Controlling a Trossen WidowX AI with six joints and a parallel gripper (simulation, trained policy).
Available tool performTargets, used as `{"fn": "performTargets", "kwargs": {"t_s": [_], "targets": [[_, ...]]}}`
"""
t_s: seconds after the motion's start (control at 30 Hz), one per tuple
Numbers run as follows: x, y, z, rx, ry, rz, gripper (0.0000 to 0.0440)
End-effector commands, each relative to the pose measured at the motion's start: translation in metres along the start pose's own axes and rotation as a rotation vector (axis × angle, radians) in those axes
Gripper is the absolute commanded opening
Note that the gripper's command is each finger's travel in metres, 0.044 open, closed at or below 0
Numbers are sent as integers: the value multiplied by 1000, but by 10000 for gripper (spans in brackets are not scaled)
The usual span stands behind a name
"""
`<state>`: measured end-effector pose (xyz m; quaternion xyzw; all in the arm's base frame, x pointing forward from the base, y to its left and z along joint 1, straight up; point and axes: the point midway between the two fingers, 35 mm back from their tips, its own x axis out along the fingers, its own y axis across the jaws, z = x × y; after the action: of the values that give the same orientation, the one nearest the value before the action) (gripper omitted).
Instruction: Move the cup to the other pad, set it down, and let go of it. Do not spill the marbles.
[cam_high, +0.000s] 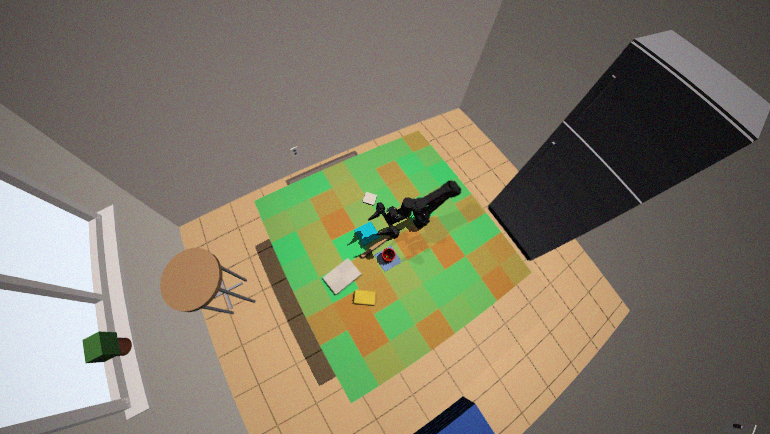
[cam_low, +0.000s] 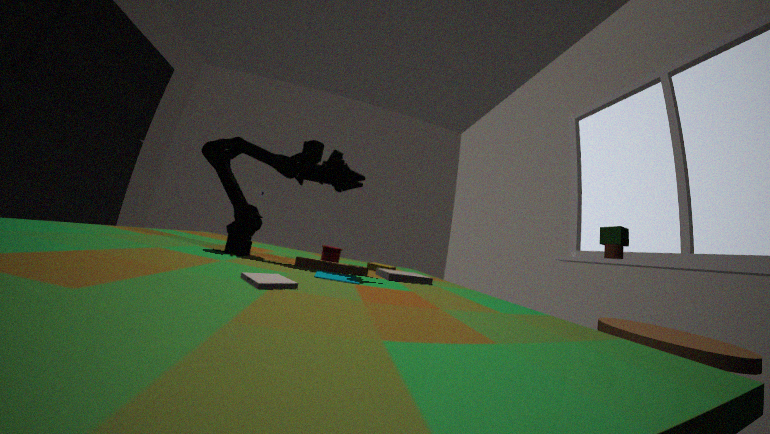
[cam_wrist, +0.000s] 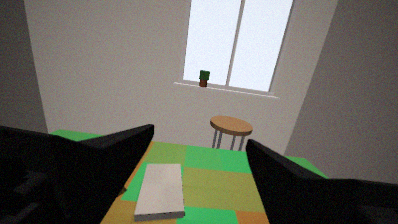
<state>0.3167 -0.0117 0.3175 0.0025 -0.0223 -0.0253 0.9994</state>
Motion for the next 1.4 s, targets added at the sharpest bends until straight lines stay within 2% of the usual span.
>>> {"fn": "performTargets", "kwargs": {"t_s": [0.0,0.37,0.47,0.53,0.7,0.77,1.37], "targets": [[0,1,1,0,0,4,374],[1,9,3,16,54,36,85],[2,12,2,31,82,42,33],[3,14,2,44,101,49,38],[6,21,3,87,146,68,97],[7,23,4,105,165,75,107],[18,48,3,284,373,104,111]]}}
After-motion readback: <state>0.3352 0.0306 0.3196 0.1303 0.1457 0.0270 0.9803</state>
